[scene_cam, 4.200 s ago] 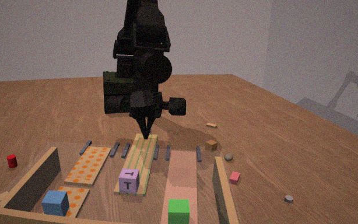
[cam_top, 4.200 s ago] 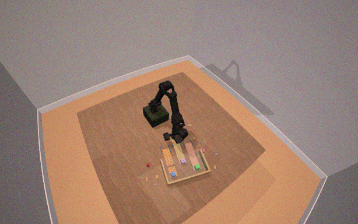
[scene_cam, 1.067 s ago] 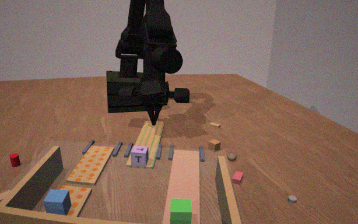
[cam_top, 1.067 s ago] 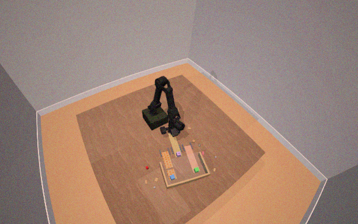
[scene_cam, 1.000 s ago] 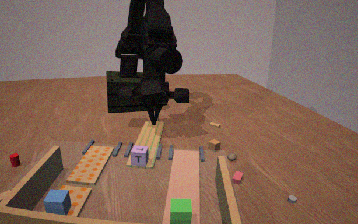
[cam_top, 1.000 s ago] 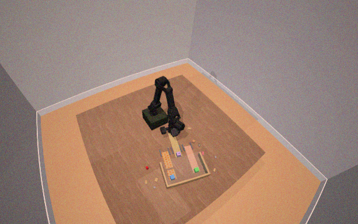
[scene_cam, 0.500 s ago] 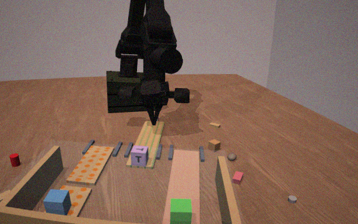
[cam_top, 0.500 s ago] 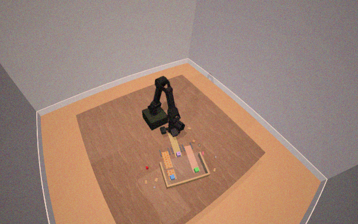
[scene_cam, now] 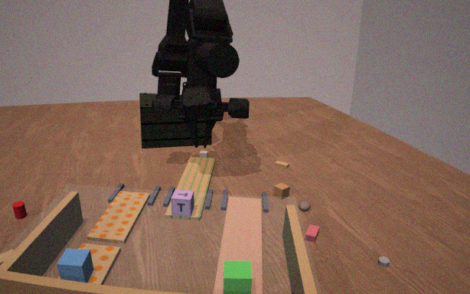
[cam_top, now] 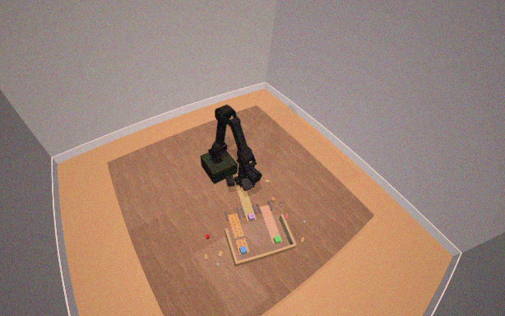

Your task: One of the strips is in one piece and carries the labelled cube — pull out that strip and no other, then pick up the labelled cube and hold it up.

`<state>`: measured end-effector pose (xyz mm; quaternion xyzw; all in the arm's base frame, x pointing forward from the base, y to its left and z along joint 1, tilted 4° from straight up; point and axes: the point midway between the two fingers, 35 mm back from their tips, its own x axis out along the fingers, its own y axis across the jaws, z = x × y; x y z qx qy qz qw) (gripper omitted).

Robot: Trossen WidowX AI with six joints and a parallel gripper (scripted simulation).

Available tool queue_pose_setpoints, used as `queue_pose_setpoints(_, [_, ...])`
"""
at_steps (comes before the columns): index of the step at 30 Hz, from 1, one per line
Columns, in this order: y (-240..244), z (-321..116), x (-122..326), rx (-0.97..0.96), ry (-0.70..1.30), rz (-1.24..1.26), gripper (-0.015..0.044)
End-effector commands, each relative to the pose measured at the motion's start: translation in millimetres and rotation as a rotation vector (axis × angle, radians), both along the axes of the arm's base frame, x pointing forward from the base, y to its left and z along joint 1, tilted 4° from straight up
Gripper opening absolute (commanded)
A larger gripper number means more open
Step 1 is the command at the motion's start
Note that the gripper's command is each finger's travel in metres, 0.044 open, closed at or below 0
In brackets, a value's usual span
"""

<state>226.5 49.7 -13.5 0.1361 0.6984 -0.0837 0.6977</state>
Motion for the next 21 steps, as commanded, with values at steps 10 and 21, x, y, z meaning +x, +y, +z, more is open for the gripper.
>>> queue_pose_setpoints(10, [-17,7,46,0.001,0.000,-0.016,0.0394])
queue_pose_setpoints(21, [-30,14,83,0.000,-0.003,-0.016,0.0440])
